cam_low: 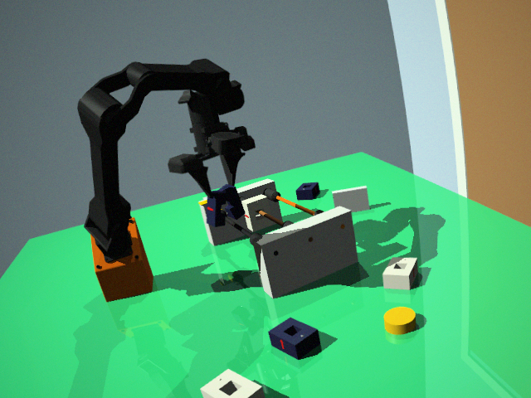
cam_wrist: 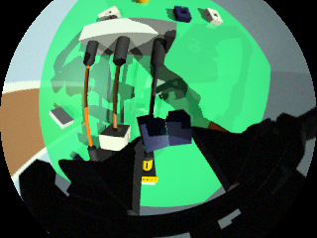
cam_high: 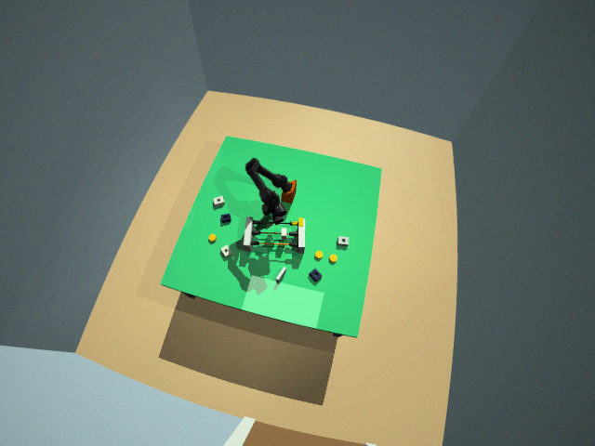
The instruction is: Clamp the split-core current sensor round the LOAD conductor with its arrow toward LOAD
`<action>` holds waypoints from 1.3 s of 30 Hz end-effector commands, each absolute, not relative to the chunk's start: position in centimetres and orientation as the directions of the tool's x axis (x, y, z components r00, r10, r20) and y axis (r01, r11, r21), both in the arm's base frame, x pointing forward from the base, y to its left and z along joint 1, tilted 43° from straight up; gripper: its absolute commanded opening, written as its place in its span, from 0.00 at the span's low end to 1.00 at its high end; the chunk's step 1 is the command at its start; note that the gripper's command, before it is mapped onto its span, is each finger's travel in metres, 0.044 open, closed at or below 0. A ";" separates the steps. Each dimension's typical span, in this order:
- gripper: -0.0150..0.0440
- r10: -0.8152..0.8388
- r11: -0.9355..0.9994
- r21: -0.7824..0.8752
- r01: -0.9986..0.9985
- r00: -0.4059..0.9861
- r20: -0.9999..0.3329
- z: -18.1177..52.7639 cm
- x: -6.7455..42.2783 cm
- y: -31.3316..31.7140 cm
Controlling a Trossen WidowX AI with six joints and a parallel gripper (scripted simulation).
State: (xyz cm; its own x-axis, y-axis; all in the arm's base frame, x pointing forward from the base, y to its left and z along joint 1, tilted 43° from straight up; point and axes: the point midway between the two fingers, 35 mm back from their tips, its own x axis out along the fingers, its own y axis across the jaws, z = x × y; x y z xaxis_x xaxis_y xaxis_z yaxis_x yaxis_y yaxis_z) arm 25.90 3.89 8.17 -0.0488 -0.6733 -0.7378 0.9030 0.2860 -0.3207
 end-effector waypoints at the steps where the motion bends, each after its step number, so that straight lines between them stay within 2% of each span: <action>1: 0.25 -0.672 0.199 -0.228 0.953 -0.037 -0.740 8.1 26.9 4.0; 6: 0.25 -0.672 0.103 -0.143 0.984 -0.037 -0.739 8.0 27.4 3.9; 39: 0.25 -0.673 0.103 -0.142 0.984 -0.036 -0.738 4.4 27.4 0.7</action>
